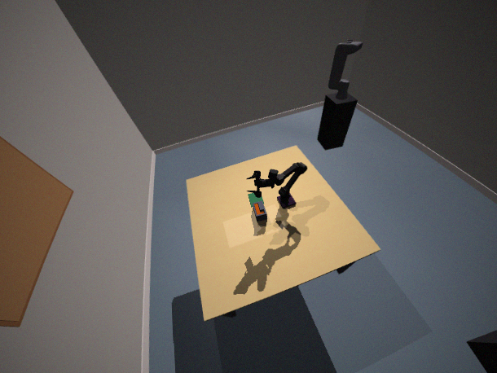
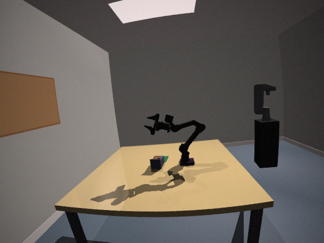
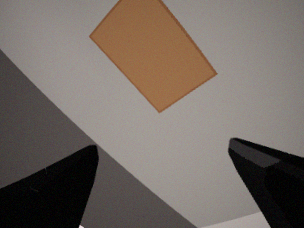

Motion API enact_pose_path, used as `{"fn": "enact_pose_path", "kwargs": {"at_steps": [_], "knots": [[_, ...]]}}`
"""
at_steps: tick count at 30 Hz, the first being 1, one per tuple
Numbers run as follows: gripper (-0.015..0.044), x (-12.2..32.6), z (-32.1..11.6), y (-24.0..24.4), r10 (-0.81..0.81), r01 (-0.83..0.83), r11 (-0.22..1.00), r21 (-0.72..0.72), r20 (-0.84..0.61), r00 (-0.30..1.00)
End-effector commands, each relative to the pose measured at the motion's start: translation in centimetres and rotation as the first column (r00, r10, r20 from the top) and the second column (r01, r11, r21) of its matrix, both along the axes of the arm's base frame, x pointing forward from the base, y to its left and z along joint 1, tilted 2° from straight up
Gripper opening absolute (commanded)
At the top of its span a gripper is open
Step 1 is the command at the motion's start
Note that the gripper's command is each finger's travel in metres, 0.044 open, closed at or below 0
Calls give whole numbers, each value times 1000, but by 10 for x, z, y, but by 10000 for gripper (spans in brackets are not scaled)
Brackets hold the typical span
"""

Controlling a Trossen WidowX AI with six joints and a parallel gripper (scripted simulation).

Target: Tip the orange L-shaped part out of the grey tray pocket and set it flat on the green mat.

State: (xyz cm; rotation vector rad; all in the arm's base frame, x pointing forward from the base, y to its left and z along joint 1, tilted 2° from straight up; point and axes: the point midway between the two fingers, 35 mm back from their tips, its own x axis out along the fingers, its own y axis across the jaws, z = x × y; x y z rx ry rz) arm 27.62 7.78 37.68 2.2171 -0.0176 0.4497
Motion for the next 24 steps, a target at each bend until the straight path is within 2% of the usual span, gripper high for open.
{"fn": "enact_pose_path", "kwargs": {"at_steps": [1, 3, 6, 8, 10, 12, 14, 16, 20, 22, 24], "knots": [[374, 2, -2, 2, -1, 1, 1000, -19, -12, 1000], [321, 12, -12, 9, -10, 2, 993, -114, -72, 997], [242, 34, -44, 28, -40, -54, 921, -386, -233, 972], [190, 45, -72, 41, -66, -159, 802, -576, -350, 934], [180, 50, -102, 52, -90, -302, 634, -711, -456, 885], [180, 49, -130, 60, -110, -460, 430, -777, -551, 827], [180, 42, -156, 65, -127, -610, 204, -766, -638, 759], [180, 30, -179, 67, -141, -729, -29, -684, -719, 681], [180, -5, -209, 65, -165, -811, -456, -366, -861, 481], [180, -23, -215, 62, -179, -768, -611, -192, -912, 370], [180, -29, -215, 61, -184, -741, -659, -129, -927, 326]]}}
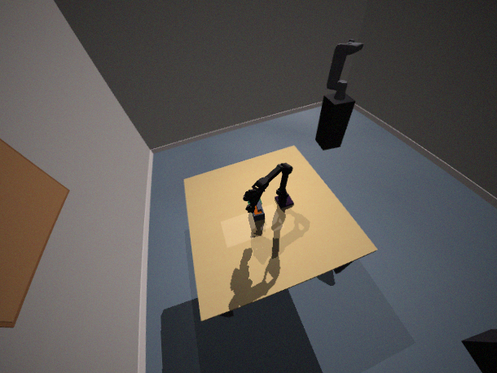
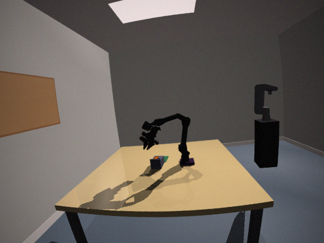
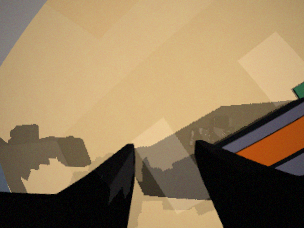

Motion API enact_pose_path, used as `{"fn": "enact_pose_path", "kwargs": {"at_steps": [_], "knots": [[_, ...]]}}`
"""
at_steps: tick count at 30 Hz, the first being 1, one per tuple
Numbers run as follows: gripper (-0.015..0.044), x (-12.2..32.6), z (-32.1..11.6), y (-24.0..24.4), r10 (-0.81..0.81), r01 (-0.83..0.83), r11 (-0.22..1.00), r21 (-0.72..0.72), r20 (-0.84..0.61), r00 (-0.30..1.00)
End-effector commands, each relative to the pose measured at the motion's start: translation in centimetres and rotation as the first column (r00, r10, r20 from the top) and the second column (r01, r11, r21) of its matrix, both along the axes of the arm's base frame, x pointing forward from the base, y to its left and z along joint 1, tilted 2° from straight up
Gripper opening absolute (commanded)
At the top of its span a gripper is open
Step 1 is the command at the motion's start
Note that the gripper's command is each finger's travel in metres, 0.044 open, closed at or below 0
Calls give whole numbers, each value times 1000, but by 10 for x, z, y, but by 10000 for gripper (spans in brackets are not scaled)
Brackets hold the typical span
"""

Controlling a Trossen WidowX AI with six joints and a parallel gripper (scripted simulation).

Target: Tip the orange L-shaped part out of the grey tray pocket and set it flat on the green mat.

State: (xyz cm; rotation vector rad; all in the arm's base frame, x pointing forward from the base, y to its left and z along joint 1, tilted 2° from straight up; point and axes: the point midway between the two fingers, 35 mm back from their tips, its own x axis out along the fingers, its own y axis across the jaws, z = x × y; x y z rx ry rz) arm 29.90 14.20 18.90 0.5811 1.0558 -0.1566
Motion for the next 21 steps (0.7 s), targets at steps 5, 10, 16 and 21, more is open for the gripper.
{"fn": "enact_pose_path", "kwargs": {"at_steps": [5, 10, 16, 21], "knots": [[180, -52, -28, -3, 396, -540, 823, -178, -501, 770], [180, -52, -28, -3, 396, -540, 823, -178, -501, 770], [180, -50, -47, -3, 396, -540, 823, -178, -501, 770], [180, -51, -94, -5, 396, -540, 823, -178, -501, 770]]}}
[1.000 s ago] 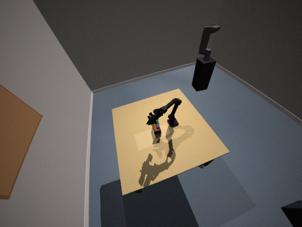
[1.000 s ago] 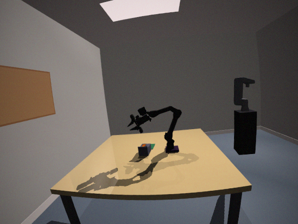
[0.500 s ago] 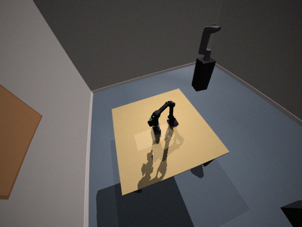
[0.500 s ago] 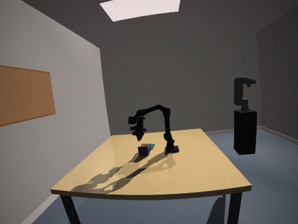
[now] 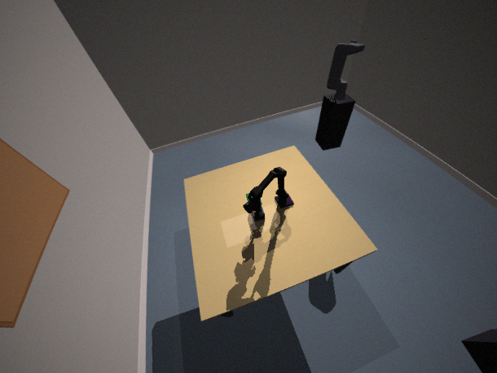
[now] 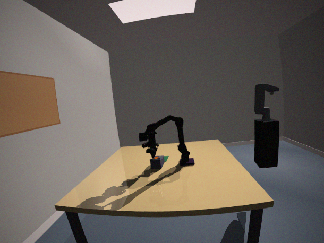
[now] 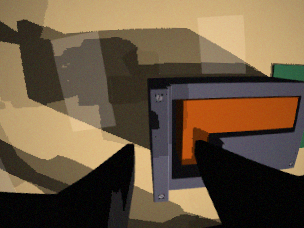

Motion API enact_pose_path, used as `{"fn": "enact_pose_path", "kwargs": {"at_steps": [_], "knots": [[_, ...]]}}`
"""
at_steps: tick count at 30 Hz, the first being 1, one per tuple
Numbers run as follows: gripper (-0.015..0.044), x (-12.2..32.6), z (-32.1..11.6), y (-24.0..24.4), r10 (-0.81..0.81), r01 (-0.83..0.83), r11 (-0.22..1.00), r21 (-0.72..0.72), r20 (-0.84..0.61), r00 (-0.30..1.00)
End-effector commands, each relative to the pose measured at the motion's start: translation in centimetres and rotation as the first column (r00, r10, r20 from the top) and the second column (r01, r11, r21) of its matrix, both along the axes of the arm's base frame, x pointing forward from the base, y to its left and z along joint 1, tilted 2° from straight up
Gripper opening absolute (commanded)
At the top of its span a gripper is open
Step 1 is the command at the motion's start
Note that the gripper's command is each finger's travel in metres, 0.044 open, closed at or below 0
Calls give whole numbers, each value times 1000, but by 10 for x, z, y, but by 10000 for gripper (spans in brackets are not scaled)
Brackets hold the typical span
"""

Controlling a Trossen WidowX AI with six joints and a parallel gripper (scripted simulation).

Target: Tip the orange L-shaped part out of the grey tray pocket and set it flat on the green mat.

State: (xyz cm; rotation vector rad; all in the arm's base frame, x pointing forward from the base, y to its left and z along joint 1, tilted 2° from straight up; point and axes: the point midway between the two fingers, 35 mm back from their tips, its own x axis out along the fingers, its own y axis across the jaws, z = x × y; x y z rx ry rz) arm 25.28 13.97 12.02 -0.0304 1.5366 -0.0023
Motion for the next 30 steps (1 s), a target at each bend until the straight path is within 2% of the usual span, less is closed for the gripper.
{"fn": "enact_pose_path", "kwargs": {"at_steps": [1, 30], "knots": [[180, -5, -31, -3, 5, -6, 1000, -7, -25, 1000], [180, -5, -69, -4, 5, -6, 1000, -8, -25, 1000]]}}
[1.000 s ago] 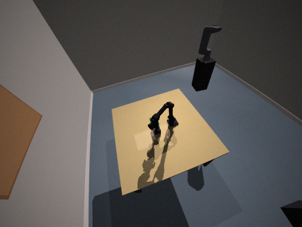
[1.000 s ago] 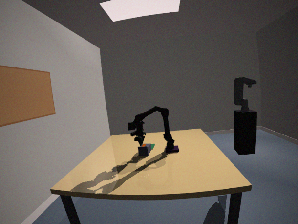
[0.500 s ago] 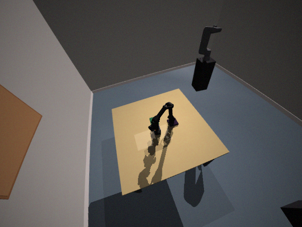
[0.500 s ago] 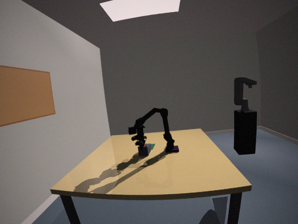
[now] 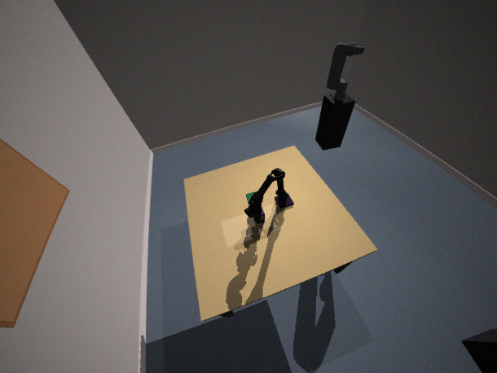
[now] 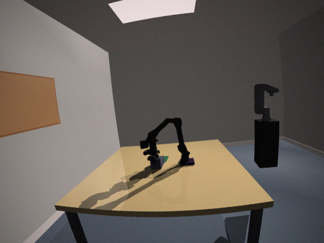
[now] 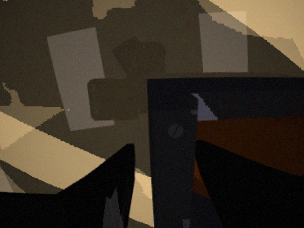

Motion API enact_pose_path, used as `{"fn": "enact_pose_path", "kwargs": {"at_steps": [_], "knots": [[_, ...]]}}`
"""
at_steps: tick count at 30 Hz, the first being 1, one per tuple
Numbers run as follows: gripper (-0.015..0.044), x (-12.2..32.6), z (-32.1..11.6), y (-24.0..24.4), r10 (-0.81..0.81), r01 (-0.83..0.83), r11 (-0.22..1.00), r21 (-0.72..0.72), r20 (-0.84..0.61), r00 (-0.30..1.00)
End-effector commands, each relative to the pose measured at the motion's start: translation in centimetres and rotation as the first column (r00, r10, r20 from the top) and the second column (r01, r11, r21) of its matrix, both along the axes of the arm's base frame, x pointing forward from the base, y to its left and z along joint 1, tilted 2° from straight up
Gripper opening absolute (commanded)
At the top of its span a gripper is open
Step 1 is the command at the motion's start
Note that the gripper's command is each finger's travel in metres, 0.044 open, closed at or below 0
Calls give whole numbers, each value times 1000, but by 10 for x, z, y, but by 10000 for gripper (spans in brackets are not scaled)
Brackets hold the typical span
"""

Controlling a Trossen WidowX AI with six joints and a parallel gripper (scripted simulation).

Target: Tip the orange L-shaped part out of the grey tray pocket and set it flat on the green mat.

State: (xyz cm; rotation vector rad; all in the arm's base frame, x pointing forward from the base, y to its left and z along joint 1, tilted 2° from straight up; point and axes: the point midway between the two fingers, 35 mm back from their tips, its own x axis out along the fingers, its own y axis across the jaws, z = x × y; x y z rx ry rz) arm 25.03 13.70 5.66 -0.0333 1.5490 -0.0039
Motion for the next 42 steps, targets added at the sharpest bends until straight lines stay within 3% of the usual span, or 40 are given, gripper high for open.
{"fn": "enact_pose_path", "kwargs": {"at_steps": [1, 31, 42], "knots": [[180, -3, -5, -1, 5, -5, 1000, -5, -12, 1000], [180, -3, 11, 11, 5, -5, 1000, -4, -12, 1000], [180, -4, 105, 2, 5, -5, 1000, -4, -12, 1000]]}}
